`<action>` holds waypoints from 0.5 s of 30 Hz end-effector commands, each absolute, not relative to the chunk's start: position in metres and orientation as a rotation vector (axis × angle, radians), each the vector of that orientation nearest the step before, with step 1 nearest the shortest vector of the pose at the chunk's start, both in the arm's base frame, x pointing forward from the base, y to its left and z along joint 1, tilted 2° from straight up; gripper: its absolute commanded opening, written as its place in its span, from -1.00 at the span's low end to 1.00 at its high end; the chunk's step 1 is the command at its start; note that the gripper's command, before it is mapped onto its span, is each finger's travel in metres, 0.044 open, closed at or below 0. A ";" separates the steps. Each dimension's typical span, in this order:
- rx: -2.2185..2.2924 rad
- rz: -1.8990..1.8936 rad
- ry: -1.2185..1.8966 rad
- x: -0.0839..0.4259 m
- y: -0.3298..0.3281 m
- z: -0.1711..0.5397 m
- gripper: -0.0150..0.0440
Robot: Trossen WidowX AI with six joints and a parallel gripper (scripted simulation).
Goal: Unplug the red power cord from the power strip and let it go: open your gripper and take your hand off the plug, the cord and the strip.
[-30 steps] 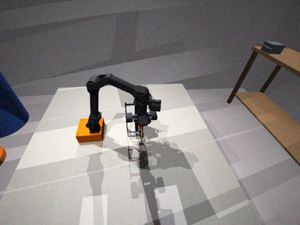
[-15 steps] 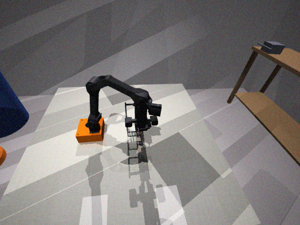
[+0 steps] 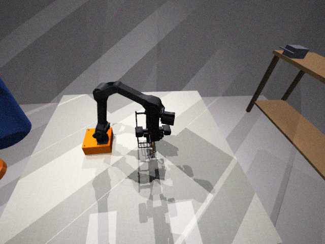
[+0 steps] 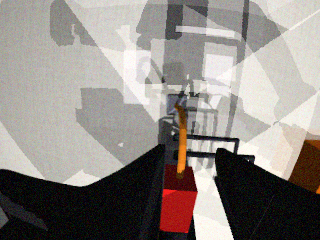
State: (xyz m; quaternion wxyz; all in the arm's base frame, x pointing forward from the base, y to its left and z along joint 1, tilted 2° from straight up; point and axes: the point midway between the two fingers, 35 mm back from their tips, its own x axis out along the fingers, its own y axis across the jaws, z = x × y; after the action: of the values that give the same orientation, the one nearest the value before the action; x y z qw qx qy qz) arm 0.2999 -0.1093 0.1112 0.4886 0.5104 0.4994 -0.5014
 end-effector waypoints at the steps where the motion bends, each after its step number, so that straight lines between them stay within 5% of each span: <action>1: 1.253 -1.214 1.194 0.301 -0.110 0.119 0.05; 15: 1.254 -1.213 1.195 0.303 -0.098 0.119 0.05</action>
State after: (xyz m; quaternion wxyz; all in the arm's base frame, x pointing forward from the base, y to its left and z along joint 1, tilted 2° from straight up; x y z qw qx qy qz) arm 0.3022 -0.1038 0.1185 0.4927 0.5148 0.4921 -0.5001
